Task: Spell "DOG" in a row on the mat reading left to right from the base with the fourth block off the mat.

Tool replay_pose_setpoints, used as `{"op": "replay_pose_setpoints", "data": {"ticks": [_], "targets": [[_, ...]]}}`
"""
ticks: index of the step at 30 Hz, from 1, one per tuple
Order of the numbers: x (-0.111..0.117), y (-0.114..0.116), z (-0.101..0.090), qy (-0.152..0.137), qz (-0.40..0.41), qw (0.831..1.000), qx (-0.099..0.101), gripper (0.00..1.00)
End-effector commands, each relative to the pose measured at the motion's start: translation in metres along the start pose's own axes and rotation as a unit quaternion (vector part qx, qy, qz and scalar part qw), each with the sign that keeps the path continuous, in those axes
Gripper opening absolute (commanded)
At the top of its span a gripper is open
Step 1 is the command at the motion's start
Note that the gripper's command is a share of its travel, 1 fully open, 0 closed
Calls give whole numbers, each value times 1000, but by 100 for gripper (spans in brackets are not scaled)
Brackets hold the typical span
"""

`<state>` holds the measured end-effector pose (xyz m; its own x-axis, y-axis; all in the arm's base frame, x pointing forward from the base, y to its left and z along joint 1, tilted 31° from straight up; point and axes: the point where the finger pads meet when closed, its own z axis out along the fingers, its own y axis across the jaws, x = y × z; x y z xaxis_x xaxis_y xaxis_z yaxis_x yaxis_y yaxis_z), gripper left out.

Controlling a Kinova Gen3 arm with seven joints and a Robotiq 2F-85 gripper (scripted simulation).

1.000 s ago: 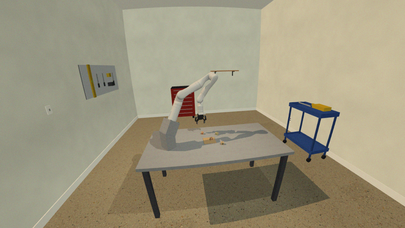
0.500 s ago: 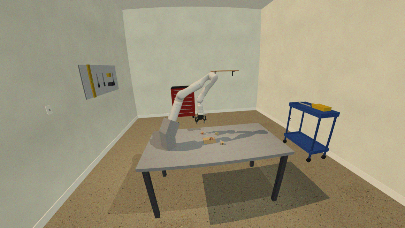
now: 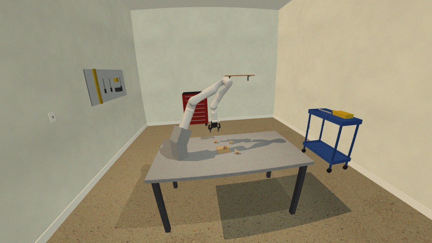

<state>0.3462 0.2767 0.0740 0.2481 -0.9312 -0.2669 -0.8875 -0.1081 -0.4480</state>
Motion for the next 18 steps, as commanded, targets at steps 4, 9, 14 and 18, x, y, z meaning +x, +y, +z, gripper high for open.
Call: {"op": "replay_pose_setpoints", "data": {"ticks": [4, 9, 14, 18], "targets": [[-2, -2, 1, -5, -2, 1000, -3, 100], [-2, -2, 1, -5, -2, 1000, -3, 100], [-2, -3, 2, -6, -2, 1000, -4, 100], [-3, -4, 2, -8, -1, 1000, -6, 100]]}}
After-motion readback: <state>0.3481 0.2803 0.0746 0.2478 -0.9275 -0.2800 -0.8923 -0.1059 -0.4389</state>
